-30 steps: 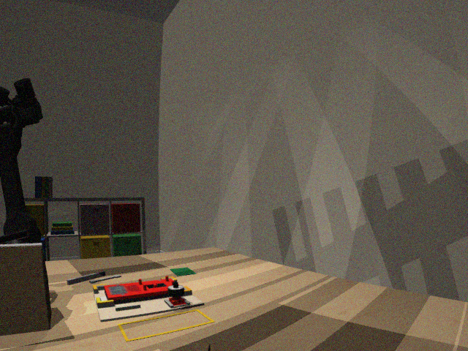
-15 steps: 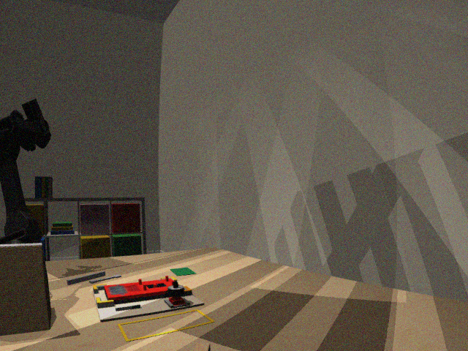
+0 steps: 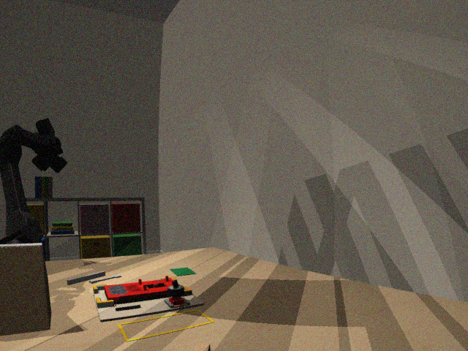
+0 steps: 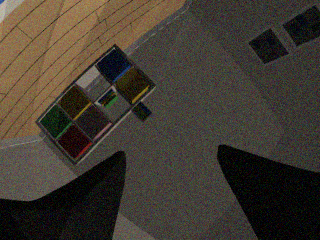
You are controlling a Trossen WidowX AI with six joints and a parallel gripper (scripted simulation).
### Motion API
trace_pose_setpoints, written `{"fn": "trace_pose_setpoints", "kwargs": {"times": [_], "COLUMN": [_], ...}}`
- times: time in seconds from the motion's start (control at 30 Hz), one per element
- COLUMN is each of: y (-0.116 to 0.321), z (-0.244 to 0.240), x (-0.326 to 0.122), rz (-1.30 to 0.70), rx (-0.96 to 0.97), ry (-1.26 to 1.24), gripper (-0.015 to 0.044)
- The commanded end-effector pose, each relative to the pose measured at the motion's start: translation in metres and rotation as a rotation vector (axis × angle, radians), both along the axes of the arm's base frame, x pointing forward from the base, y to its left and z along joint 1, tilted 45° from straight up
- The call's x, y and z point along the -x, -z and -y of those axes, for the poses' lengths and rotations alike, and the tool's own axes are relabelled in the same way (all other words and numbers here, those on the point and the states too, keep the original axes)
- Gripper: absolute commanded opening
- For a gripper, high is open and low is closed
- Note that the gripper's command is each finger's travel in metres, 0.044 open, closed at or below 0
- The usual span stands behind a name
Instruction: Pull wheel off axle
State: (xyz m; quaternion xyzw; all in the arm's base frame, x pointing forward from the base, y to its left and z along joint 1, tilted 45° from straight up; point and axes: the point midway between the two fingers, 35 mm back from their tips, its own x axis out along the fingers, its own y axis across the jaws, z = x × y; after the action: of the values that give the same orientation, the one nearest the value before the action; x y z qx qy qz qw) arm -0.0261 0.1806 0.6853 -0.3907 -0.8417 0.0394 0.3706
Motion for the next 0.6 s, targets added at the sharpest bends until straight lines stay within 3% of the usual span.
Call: {"fn": "trace_pose_setpoints", "kwargs": {"times": [0.0, 0.57], "y": [0.015, 0.070], "z": [-0.030, -0.099], "x": [-0.022, -0.123], "rz": [-0.085, -0.431], "rx": [0.096, 0.386], "ry": [0.016, 0.122], "gripper": [0.0300, 0.0300]}}
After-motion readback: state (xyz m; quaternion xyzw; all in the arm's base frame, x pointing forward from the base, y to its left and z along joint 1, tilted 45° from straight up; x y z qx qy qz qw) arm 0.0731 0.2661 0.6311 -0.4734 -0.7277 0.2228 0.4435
